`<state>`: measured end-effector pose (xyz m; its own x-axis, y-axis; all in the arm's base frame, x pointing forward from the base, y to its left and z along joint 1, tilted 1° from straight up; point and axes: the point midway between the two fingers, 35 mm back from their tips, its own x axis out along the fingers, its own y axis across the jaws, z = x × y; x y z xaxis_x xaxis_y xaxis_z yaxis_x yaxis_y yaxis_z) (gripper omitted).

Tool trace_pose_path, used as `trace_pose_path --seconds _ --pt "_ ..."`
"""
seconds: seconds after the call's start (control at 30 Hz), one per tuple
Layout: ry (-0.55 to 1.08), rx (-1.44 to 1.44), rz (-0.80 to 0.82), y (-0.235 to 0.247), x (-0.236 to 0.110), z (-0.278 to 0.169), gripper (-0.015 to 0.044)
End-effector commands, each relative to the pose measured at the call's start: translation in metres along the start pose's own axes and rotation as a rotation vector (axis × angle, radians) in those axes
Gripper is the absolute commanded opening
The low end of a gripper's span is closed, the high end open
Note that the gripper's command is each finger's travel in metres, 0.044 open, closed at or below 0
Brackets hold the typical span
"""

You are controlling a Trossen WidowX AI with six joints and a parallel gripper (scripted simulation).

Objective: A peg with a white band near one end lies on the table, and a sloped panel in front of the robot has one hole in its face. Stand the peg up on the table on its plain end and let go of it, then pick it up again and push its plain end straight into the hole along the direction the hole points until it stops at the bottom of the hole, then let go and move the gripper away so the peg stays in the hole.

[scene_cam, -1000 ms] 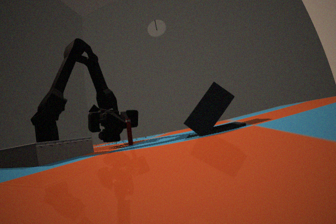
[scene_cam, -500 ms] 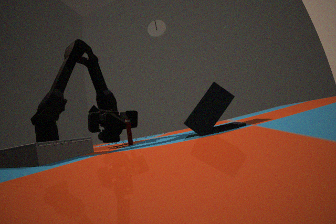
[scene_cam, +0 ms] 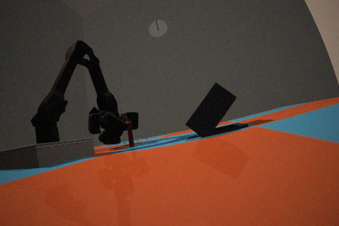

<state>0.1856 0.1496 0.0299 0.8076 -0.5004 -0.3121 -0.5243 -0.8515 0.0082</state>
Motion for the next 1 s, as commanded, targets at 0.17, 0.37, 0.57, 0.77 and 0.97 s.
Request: trace_pose_path --seconds 0.17,0.37,0.57,0.77,0.97 --pt "0.004 -0.003 -0.003 0.0006 -0.0011 0.0020 0.0049" --pt "0.010 -0.006 -0.008 0.0007 -0.0018 0.0024 0.0049" --pt "0.014 -0.009 -0.011 0.0002 -0.0019 0.0014 0.0049" --pt "0.014 -0.010 -0.012 0.0001 -0.0019 0.0012 0.0130" --pt "0.014 -0.010 -0.012 0.0001 -0.0019 0.0012 0.0130"
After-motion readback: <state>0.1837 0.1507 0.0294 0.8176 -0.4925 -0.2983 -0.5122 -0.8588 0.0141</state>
